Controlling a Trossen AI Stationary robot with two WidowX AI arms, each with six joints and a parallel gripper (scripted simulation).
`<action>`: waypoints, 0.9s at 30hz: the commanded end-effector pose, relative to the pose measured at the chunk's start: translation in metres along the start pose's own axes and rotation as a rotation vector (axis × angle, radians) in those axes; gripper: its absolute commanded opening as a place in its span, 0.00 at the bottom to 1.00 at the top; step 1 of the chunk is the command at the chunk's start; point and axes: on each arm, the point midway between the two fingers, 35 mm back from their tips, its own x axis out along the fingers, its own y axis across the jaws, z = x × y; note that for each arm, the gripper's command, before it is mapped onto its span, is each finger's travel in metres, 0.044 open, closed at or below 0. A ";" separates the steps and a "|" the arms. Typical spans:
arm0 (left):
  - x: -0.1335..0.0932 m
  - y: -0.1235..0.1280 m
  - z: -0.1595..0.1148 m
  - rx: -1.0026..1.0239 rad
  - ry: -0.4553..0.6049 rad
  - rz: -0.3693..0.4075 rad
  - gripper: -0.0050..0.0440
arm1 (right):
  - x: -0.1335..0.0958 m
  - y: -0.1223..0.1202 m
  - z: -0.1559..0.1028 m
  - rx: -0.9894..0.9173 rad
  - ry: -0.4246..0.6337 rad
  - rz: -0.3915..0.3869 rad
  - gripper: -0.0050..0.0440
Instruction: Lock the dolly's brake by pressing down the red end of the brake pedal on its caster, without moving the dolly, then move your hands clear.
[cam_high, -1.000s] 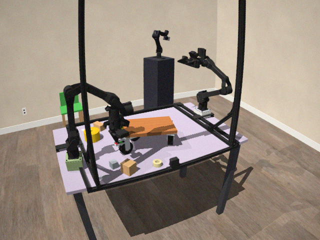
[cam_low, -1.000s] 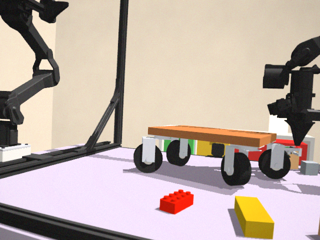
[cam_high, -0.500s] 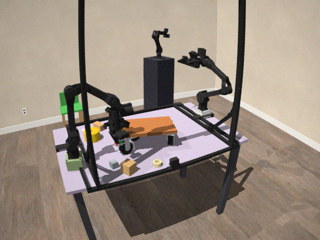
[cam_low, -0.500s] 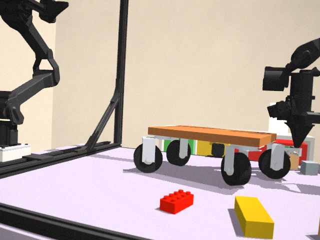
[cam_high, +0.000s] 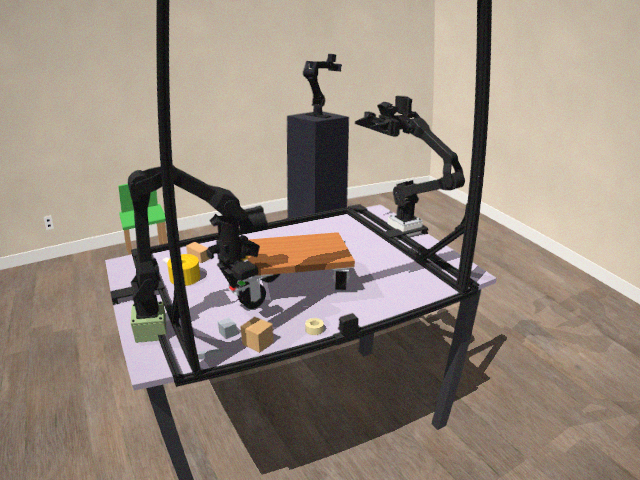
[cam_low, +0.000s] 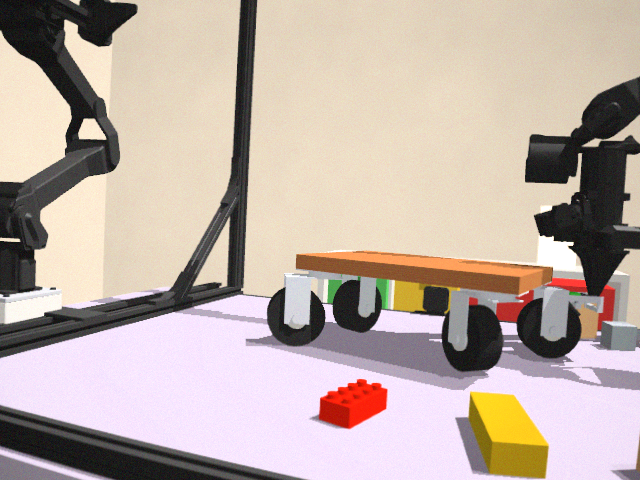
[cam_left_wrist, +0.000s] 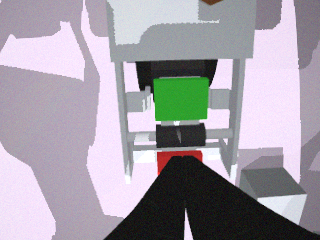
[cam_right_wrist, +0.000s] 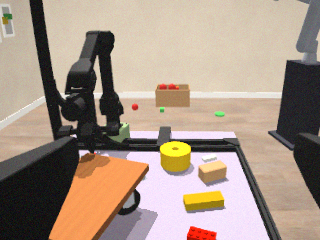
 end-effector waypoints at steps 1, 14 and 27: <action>0.003 0.001 -0.001 -0.002 0.006 0.003 0.10 | 0.000 0.001 0.001 -0.001 0.000 0.003 1.00; 0.005 0.001 -0.001 -0.002 0.006 0.003 0.10 | 0.000 0.001 0.001 -0.001 0.000 0.003 1.00; 0.007 0.001 -0.001 -0.002 0.006 0.003 0.10 | 0.000 0.001 0.001 -0.001 0.000 0.003 1.00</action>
